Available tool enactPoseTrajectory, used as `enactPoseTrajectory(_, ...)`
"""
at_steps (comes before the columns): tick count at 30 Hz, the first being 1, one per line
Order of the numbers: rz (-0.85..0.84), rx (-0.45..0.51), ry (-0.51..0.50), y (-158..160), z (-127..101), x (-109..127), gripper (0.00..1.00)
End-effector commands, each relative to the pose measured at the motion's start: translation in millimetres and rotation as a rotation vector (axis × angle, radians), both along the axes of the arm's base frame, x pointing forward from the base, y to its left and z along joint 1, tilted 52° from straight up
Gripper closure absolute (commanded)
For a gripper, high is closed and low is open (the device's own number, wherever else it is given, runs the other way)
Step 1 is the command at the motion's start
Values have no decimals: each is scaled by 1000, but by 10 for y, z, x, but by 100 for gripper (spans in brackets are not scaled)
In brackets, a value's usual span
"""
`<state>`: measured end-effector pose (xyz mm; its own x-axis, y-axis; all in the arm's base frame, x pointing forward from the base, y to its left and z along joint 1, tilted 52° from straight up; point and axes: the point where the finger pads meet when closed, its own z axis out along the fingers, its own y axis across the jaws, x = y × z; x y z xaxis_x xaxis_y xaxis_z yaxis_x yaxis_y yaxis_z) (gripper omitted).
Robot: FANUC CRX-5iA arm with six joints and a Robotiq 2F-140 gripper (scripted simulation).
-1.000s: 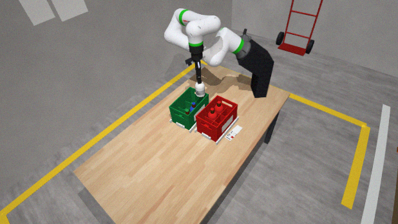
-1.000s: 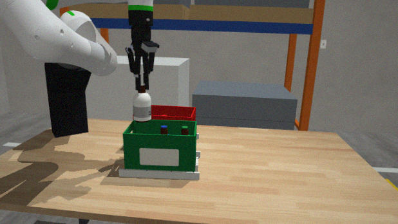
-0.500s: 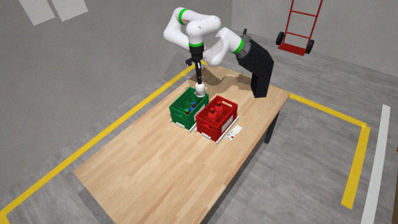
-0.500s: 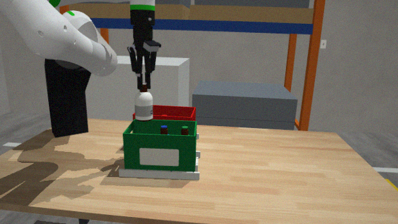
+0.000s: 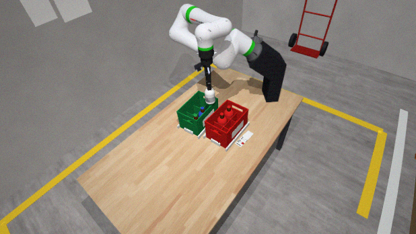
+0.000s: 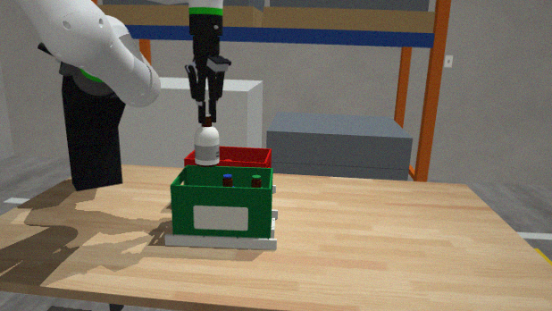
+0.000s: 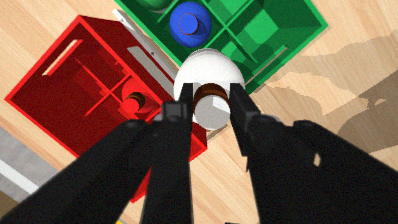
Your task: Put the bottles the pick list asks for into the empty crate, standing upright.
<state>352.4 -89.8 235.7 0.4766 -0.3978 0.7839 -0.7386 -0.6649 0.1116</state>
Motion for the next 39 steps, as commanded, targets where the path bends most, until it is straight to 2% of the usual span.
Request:
enactPoseTrajectory(1, 1, 0, -1, 36, 0, 40, 90)
enactPoseTrajectory(39, 1, 0, -1, 482, -63, 551, 90)
